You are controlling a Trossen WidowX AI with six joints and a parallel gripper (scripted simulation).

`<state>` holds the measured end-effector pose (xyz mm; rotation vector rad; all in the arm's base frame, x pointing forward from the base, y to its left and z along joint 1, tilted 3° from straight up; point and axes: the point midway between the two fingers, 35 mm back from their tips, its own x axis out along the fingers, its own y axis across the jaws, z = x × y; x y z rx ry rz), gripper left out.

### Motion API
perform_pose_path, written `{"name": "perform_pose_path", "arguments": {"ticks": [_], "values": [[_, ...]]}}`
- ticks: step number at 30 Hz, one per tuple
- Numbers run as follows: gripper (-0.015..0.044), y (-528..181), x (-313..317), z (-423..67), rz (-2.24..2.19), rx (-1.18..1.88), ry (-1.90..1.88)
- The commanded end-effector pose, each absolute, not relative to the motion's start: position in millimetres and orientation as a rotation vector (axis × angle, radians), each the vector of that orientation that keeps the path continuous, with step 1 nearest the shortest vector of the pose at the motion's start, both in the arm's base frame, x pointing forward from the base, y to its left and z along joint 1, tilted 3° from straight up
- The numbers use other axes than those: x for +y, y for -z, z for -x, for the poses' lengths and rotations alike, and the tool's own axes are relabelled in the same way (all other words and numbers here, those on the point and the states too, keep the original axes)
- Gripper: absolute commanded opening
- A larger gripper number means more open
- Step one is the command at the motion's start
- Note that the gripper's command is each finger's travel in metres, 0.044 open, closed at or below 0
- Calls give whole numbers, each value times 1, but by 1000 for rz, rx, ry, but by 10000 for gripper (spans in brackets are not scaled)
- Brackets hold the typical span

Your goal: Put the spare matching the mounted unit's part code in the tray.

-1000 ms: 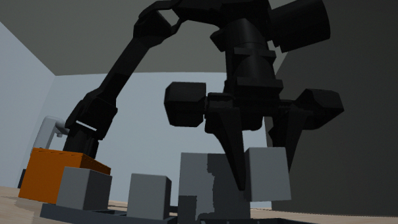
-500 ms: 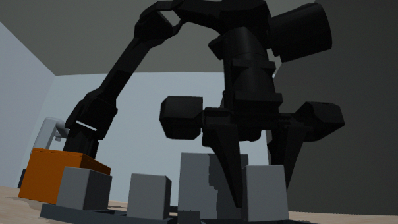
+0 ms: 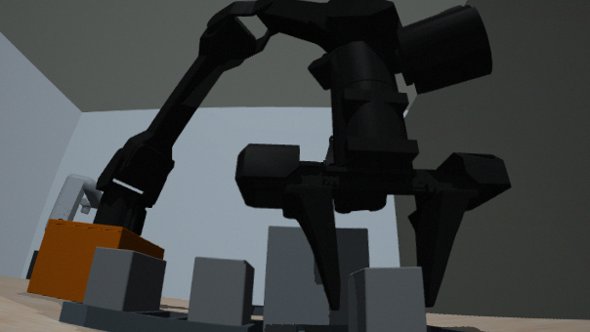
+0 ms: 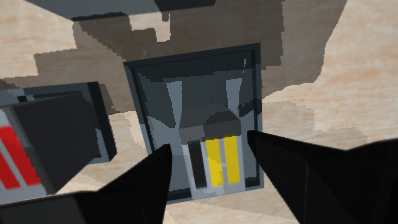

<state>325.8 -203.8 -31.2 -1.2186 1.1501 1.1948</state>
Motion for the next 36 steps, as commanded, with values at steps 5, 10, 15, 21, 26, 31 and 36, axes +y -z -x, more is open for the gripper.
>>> {"name": "perform_pose_path", "arguments": {"ticks": [5, 10, 15, 21, 26, 31, 36], "values": [[440, 20, -205, -327, 1219, 1150, -1194], [440, -65, -207, -322, 1214, 1154, -1196], [440, -77, -206, -320, 1214, 1155, -1196], [440, -80, -207, -322, 1227, 1150, -1177], [440, -80, -207, -322, 1227, 1150, -1177], [440, -80, -207, -322, 1227, 1150, -1177], [440, -80, -207, -322, 1227, 1150, -1177]]}}
